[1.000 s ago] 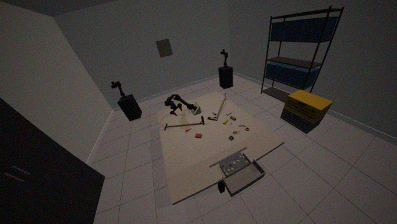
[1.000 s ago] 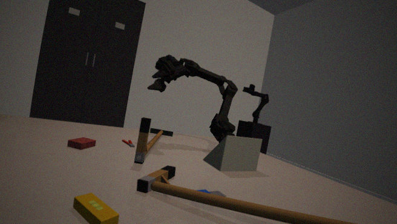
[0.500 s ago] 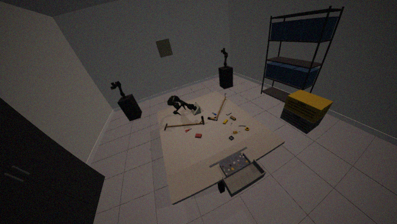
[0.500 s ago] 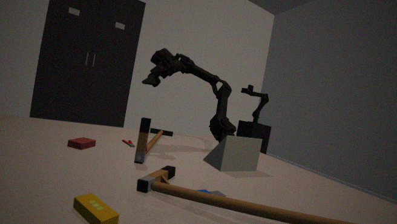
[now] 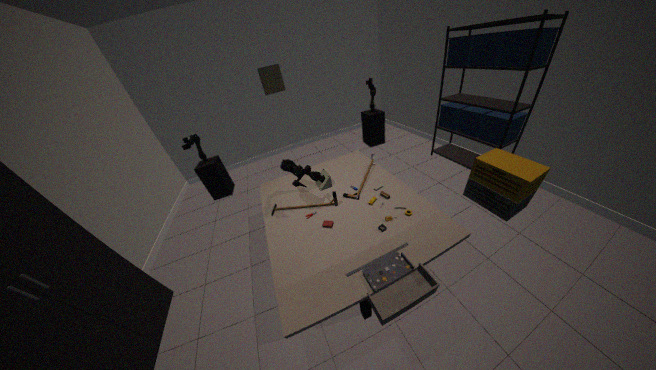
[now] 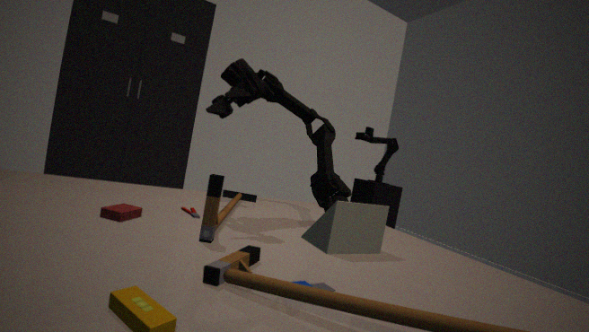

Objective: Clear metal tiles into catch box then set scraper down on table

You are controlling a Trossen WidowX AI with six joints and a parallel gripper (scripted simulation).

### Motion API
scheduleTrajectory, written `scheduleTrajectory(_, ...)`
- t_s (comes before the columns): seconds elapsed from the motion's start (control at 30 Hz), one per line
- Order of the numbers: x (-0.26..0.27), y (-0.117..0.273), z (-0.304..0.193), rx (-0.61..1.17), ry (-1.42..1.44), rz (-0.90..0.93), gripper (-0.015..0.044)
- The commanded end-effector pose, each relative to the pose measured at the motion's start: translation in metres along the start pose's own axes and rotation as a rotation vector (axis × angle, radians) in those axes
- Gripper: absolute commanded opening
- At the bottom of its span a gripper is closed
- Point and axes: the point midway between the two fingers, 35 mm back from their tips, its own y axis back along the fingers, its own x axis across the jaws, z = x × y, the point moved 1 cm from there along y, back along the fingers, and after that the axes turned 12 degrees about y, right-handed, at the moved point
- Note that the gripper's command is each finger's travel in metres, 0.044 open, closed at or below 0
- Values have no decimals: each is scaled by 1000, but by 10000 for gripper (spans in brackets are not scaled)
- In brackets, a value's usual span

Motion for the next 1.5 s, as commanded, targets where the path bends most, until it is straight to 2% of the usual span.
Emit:
scheduleTrajectory(0.0, 14, -9, 8, 6, 52, 26, 440)
scheduleTrajectory(0.73, 104, -39, 41, 12, 304, 165, 440)
scheduleTrajectory(1.47, 211, -47, 56, 0, 579, 272, 440)
